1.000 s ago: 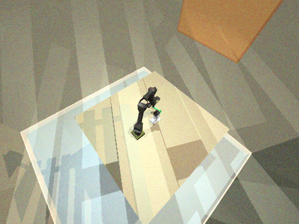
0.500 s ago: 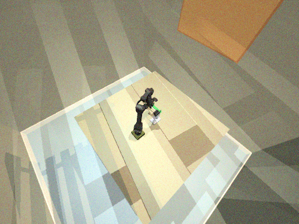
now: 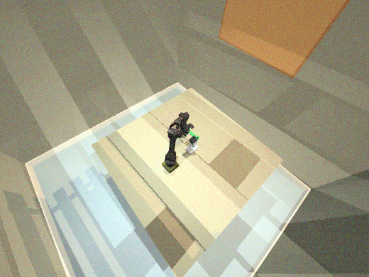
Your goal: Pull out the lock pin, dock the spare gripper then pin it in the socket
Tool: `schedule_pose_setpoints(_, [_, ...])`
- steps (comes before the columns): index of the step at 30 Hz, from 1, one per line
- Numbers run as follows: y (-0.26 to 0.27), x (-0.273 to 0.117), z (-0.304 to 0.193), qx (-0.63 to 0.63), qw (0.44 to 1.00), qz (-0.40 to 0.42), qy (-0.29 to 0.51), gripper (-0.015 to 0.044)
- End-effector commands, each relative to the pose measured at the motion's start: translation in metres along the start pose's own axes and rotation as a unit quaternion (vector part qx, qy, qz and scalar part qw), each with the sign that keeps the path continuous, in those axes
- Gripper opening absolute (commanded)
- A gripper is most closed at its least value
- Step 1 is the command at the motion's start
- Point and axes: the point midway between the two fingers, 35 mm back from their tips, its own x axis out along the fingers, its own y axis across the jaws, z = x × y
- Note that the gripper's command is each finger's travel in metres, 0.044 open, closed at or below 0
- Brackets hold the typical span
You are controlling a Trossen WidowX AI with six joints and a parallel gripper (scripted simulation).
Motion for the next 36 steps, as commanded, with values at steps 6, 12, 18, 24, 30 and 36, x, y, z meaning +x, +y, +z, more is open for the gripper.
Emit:
schedule_pose_setpoints(6, [0.005,0.013,0.002,0.003,1.0,0.0,-0.001,0.0])
schedule_pose_setpoints(12, [0.004,0.01,-0.003,0.003,1.0,-0.001,-0.001,0.0])
schedule_pose_setpoints(18, [0.003,0.012,-0.006,0.004,1.0,-0.002,-0.001,0.0])
schedule_pose_setpoints(24, [0.003,0.013,-0.009,0.004,1.0,-0.003,-0.001,0.0])
schedule_pose_setpoints(30, [0.004,0.013,-0.011,0.004,1.0,-0.004,-0.001,0.0])
schedule_pose_setpoints(36, [0.003,0.014,-0.014,0.004,1.0,-0.005,-0.001,0.0])
